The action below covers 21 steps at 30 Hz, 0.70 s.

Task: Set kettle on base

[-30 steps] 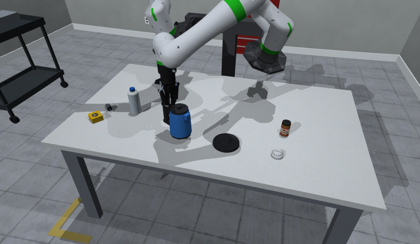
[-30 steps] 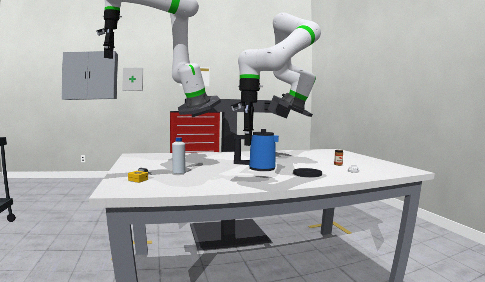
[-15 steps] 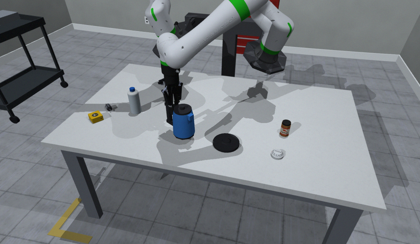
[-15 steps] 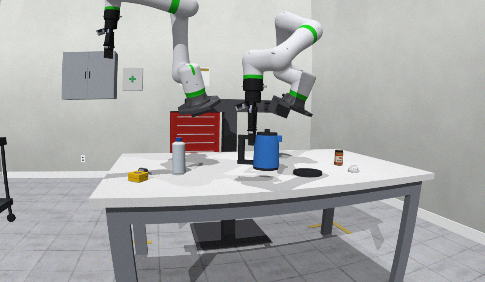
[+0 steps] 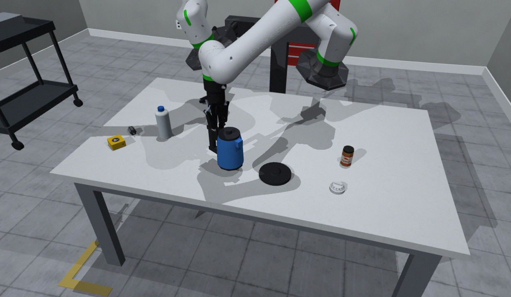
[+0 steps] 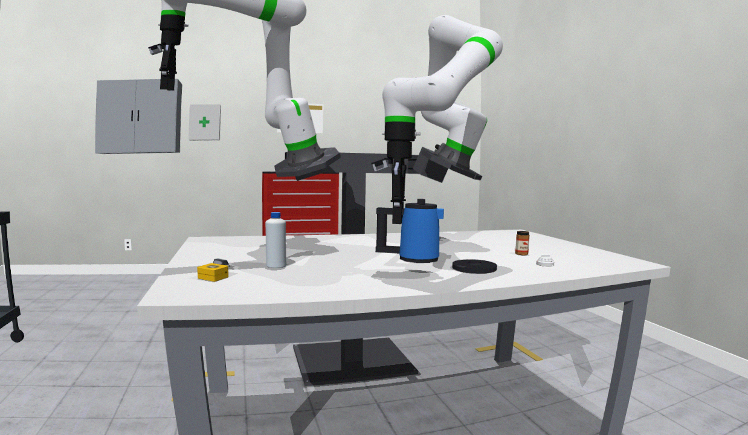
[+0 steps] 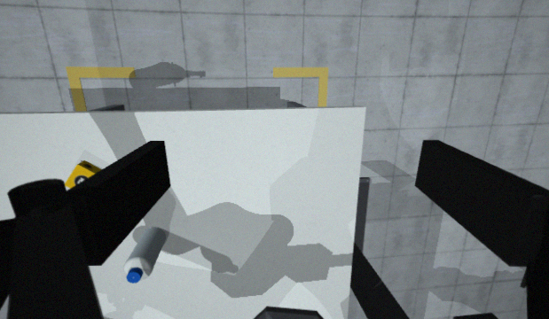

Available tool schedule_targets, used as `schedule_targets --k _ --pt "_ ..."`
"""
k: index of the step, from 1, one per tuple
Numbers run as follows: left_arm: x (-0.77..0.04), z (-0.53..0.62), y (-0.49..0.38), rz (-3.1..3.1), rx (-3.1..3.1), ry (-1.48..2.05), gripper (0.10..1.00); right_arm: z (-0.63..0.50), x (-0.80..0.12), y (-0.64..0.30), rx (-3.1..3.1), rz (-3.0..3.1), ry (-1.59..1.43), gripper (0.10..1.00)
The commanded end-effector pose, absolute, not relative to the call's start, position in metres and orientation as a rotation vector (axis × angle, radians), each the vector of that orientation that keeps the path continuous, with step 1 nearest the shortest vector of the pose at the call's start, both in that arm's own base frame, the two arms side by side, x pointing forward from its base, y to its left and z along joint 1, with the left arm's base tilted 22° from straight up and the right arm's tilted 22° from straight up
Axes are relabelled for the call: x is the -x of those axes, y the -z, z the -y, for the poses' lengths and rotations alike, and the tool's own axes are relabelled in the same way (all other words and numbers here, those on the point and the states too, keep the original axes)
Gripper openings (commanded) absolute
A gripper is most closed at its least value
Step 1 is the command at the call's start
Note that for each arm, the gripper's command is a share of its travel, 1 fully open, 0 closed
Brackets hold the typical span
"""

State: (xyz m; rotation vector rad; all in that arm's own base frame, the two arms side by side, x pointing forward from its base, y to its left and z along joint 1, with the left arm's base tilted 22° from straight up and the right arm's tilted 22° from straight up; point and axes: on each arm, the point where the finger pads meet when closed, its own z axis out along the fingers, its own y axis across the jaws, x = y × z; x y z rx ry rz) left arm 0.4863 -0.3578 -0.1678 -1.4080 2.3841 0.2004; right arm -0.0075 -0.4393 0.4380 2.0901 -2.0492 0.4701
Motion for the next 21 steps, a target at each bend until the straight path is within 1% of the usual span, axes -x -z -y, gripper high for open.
schedule_targets --k 1,21 --pt "-0.486 0.350 0.164 -2.384 1.408 -0.196 0.099 0.439 0.008 -0.439 -2.088 2.048 -0.472 1.000" --pt "-0.478 0.290 0.146 -2.384 1.408 -0.196 0.099 0.439 0.008 -0.439 -2.088 2.048 -0.472 1.000"
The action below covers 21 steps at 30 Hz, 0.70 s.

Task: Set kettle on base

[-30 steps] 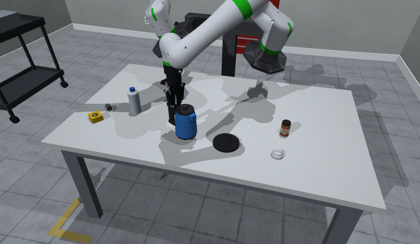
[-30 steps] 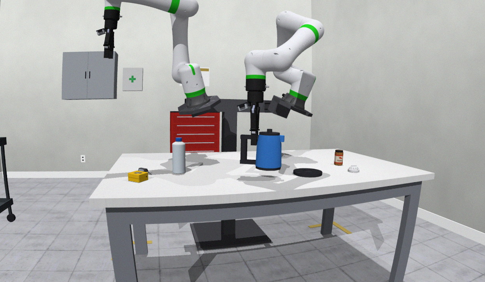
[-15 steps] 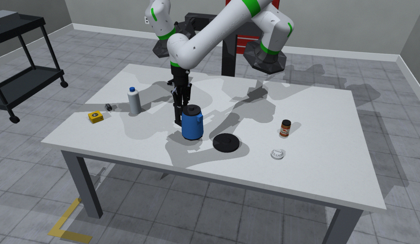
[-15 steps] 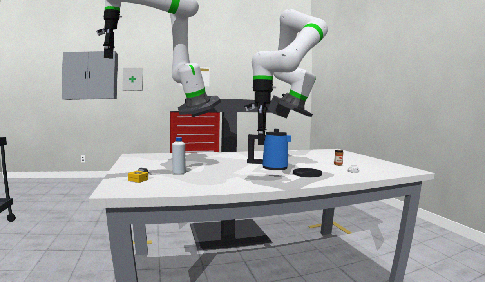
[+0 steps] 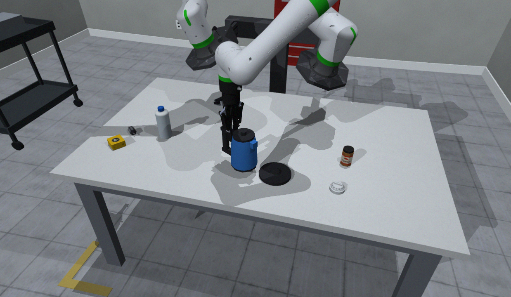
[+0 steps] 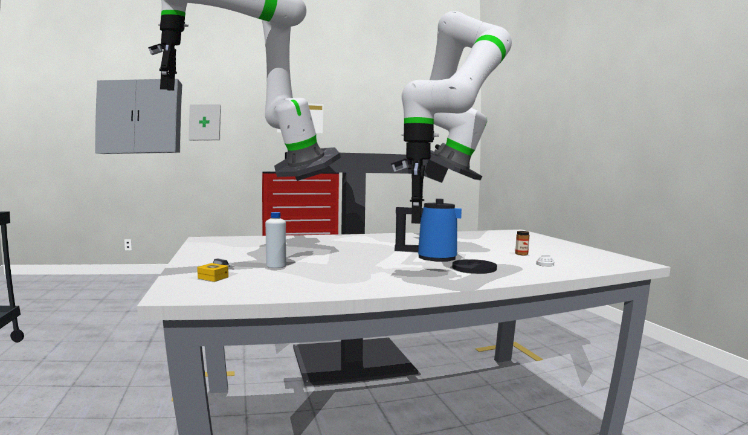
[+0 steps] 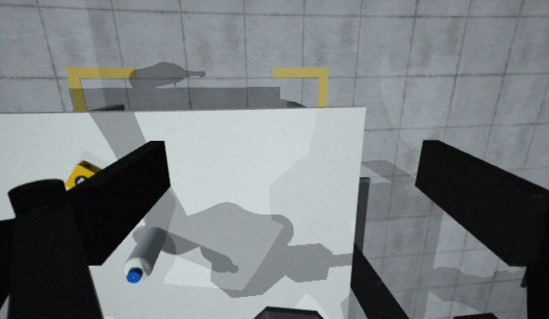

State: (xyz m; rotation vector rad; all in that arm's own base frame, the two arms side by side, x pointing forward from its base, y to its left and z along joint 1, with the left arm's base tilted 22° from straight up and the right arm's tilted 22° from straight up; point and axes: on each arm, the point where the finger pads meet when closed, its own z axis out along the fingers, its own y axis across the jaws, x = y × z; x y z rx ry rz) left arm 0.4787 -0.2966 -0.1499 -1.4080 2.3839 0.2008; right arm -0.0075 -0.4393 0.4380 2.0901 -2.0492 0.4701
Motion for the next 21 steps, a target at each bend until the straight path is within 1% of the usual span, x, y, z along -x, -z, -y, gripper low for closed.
schedule_targets --k 1,21 --pt "-0.478 0.286 0.145 -2.384 1.408 -0.196 0.099 0.439 0.008 -0.439 -2.088 2.048 -0.472 1.000" --pt "-0.470 0.221 0.126 -2.384 1.408 -0.196 0.099 0.439 0.008 -0.439 -2.088 2.048 -0.472 1.000"
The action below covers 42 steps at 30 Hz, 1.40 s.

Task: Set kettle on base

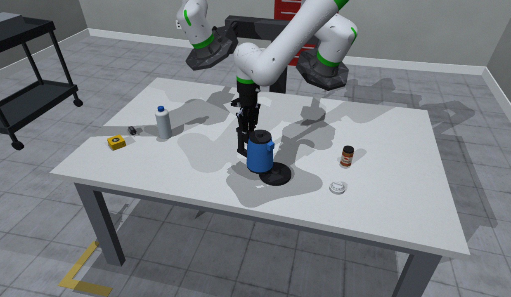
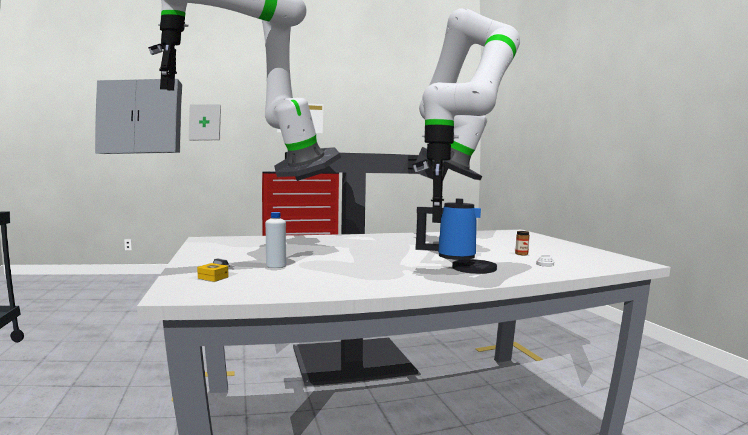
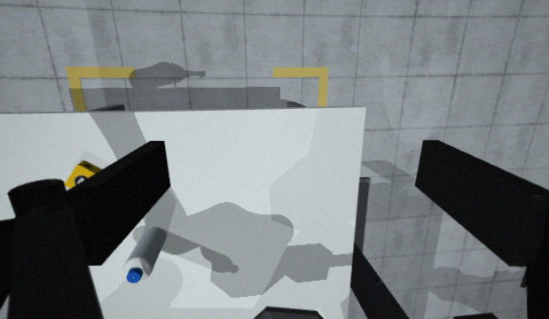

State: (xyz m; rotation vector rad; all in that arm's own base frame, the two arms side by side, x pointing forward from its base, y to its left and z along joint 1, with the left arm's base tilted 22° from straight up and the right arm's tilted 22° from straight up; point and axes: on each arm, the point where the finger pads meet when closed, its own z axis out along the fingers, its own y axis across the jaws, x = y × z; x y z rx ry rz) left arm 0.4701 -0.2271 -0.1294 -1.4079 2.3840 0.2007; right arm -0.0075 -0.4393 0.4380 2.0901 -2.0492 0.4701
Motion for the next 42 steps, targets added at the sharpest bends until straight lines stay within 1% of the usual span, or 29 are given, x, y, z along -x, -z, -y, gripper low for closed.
schedule_targets --k 1,18,42 --pt "-0.469 0.218 0.125 -2.384 1.408 -0.196 0.099 0.439 0.008 -0.439 -2.088 2.048 -0.472 1.000" --pt "-0.465 0.179 0.114 -2.384 1.408 -0.196 0.099 0.439 0.008 -0.439 -2.088 2.048 -0.472 1.000" --pt "-0.462 0.160 0.108 -2.384 1.408 -0.197 0.099 0.439 0.008 -0.439 -2.088 2.048 -0.472 1.000"
